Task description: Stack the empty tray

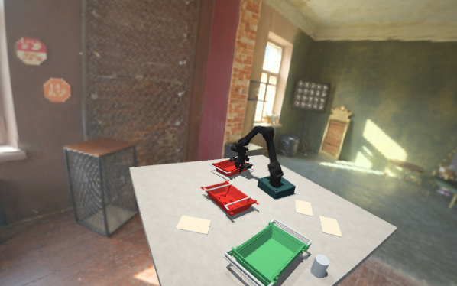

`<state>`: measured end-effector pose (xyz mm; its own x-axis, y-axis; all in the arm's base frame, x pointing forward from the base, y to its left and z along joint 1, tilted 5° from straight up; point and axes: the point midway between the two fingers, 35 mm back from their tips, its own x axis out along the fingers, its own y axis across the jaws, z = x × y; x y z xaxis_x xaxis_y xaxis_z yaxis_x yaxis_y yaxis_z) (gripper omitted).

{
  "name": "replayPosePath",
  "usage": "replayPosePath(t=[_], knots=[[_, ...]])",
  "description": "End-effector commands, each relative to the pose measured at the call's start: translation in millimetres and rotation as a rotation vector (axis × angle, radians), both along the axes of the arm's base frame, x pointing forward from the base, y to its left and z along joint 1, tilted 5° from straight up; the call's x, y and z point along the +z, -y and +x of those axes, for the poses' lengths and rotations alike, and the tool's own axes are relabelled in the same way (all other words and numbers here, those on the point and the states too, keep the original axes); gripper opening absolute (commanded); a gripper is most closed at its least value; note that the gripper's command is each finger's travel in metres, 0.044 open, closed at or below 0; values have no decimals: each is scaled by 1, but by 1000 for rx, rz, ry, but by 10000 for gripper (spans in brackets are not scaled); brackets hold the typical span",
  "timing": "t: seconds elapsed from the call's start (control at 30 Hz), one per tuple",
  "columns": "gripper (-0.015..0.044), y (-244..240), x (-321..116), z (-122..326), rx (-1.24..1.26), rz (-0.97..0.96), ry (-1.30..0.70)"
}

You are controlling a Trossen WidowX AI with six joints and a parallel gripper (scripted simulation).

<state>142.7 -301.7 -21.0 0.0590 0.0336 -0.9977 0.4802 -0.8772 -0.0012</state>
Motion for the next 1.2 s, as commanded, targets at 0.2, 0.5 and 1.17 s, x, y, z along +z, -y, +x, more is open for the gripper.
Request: replayPosePath(t=[0.2,0.5,1.17], knots=[[0,1,23,-1,-2,8,-2],[0,2,80,-5,-2,8,-2],[0,2,80,-5,-2,8,-2]])
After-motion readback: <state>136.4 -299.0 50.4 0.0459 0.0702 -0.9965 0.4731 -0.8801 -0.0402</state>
